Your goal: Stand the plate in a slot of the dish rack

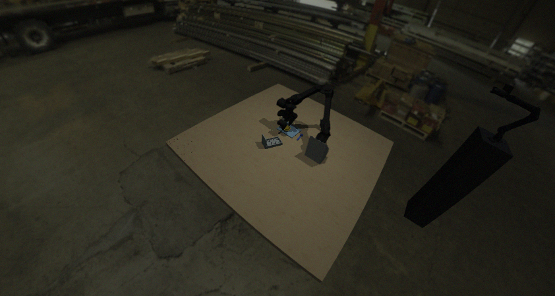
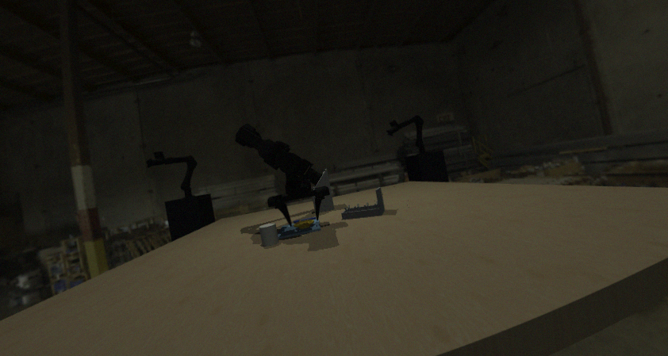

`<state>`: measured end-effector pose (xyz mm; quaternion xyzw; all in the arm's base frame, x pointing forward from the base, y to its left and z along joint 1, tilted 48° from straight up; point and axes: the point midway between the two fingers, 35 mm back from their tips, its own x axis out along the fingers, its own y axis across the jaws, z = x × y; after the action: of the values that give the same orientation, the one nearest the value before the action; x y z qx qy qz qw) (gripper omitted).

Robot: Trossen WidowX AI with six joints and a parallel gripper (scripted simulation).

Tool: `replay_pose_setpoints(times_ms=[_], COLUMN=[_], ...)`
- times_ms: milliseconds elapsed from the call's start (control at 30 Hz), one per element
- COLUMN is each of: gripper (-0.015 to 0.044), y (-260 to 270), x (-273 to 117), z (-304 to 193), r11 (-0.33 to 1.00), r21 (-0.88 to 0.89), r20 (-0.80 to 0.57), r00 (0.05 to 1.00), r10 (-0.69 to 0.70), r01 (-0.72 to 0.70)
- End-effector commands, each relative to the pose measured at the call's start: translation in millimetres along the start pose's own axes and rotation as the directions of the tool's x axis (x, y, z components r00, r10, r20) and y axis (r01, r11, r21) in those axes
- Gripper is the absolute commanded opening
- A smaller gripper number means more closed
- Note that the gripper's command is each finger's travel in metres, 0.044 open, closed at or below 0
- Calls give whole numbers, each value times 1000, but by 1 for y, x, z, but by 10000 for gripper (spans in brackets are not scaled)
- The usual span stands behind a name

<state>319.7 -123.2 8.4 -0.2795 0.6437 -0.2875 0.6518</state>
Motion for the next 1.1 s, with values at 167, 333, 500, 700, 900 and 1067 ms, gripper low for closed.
replay_pose_setpoints(times_ms=[167,333,500,700,900,1067], gripper=[374,357,337,297,160,28], y=[-1,-1,-1,-1,0,3], x=[11,11,11,11,-2,-29], z=[-3,-3,-3,-3,1,8], r11=[1000,1000,1000,1000,1000,1000], r21=[-4,-4,-4,-4,-2,2], r20=[-6,-6,-6,-6,-4,-3], r00=[1000,1000,1000,1000,1000,1000], r10=[-7,-7,-7,-7,1,12], r01=[7,7,7,7,-1,-12])
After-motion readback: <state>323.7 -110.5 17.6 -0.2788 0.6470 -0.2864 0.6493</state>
